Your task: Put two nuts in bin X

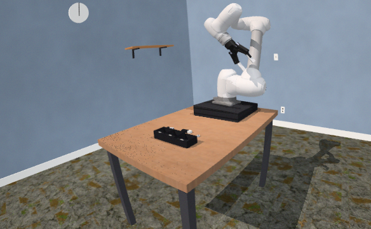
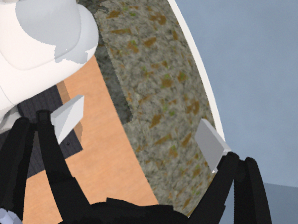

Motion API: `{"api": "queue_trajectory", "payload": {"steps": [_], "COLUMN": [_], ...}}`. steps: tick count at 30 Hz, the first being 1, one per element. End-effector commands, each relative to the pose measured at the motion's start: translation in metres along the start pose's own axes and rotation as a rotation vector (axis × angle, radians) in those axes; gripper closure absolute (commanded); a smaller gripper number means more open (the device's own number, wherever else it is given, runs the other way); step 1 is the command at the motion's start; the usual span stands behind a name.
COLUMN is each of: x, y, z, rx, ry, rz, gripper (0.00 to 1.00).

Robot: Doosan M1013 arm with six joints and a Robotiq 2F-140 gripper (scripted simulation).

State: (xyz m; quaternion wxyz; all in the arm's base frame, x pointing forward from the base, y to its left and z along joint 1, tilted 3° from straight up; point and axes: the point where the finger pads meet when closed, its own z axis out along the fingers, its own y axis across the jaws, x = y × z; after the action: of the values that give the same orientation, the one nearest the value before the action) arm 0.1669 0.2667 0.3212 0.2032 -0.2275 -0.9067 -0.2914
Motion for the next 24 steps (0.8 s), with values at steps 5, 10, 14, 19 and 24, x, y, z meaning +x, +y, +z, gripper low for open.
{"api": "queue_trajectory", "payload": {"steps": [5,10,14,19,24], "x": [0.000,0.000,0.000,-0.008,-0.027], "y": [0.000,0.000,0.000,-0.007,-0.025], "z": [0.000,0.000,0.000,0.013,0.045], "rx": [0.000,0.000,0.000,0.000,0.000], "ry": [0.000,0.000,0.000,0.000,0.000], "rz": [0.000,0.000,0.000,0.000,0.000], "gripper": [0.00,0.00,0.00,0.95,0.95]}}
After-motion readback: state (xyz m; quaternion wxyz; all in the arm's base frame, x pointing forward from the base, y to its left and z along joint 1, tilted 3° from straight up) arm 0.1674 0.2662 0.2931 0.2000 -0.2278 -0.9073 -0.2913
